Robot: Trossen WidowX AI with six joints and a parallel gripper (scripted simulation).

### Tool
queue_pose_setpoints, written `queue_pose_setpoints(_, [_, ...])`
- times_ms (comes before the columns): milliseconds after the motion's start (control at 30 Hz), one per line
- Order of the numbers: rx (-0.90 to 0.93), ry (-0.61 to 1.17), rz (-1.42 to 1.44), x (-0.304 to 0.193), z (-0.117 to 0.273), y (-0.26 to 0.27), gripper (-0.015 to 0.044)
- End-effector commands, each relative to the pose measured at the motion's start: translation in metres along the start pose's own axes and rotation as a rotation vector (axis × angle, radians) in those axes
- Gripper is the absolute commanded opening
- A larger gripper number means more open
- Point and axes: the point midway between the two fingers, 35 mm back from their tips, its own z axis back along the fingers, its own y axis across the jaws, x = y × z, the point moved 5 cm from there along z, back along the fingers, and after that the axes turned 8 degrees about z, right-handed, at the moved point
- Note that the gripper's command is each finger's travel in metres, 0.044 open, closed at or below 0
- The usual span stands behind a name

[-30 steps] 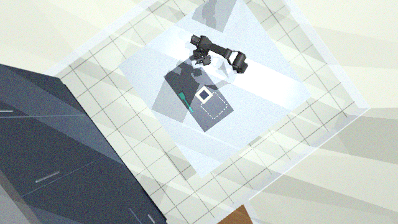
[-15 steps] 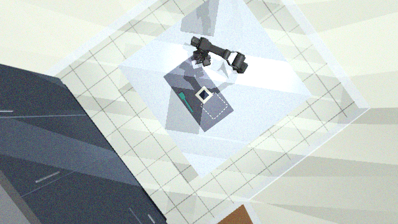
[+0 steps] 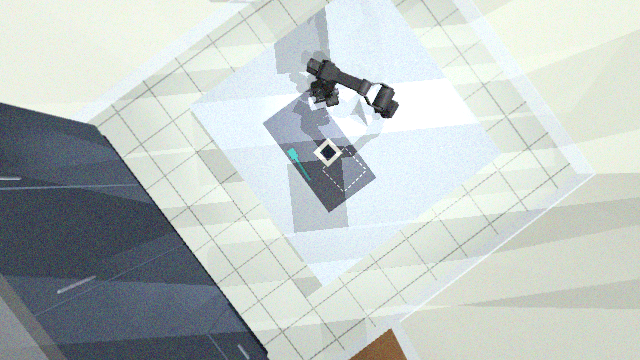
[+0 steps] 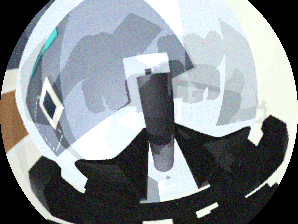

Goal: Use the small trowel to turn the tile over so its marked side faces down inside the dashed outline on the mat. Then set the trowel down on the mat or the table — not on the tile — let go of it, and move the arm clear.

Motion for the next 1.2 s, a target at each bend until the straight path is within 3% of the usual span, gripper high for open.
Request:
queue_pose_setpoints(0, [0.000, -0.002, -0.003, 0.0002, -0.0004, 0.0000, 0.0130])
queue_pose_setpoints(200, [0.000, -0.002, 0.042, 0.0002, -0.0005, 0.0000, 0.0130])
queue_pose_setpoints(1167, [-0.001, -0.002, 0.897, 0.0002, -0.0005, 0.0000, 0.0130])
